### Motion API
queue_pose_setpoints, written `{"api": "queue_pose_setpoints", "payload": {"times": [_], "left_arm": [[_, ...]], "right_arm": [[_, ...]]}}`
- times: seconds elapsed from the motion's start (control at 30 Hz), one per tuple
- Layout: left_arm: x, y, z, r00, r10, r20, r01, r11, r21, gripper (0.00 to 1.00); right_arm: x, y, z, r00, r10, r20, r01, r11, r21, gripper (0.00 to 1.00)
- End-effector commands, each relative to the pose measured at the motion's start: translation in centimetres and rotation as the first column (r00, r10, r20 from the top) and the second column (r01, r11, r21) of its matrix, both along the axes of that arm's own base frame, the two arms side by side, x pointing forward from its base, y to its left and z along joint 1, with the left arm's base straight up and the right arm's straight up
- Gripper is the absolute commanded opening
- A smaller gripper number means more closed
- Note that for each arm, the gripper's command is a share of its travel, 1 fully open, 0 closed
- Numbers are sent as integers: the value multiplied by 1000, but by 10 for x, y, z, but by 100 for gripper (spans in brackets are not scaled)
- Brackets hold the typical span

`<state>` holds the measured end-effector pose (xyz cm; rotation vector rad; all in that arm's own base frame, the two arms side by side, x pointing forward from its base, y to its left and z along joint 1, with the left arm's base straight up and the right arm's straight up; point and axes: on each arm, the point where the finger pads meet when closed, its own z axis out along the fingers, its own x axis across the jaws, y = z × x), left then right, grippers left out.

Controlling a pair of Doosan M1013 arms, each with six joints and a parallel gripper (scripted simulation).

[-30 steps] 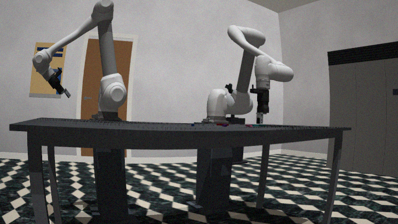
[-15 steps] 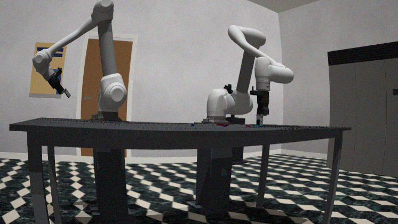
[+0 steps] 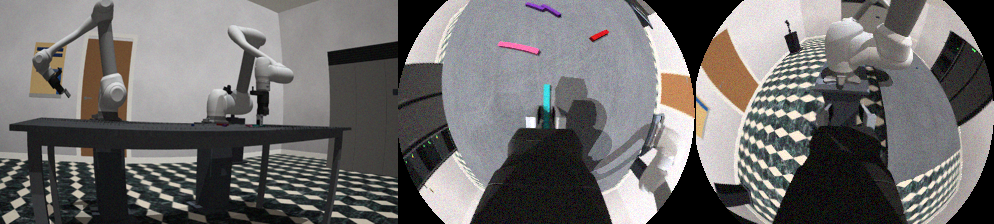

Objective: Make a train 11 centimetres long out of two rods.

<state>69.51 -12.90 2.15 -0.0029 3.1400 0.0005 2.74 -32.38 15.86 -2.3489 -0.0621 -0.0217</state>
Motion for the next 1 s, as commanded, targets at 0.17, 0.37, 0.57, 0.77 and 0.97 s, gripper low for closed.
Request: {"api": "queue_pose_setpoints", "payload": {"times": [0.17,0.37,0.57,0.77,0.97], "left_arm": [[-2,3,-2,1000,3,-2,-3,1000,-1,54],[-2,3,-2,1000,3,-2,-3,1000,-1,54],[-2,3,-2,1000,3,-2,-3,1000,-1,54],[-2,3,-2,1000,3,-2,-3,1000,-1,54],[-2,3,-2,1000,3,-2,-3,1000,-1,24]], "right_arm": [[2,0,0,1000,-12,3,12,1000,-7,100],[2,0,0,1000,-12,3,12,1000,-7,100],[2,0,0,1000,-12,3,12,1000,-7,100],[2,0,0,1000,-12,3,12,1000,-7,100],[2,0,0,1000,-12,3,12,1000,-7,100]]}}
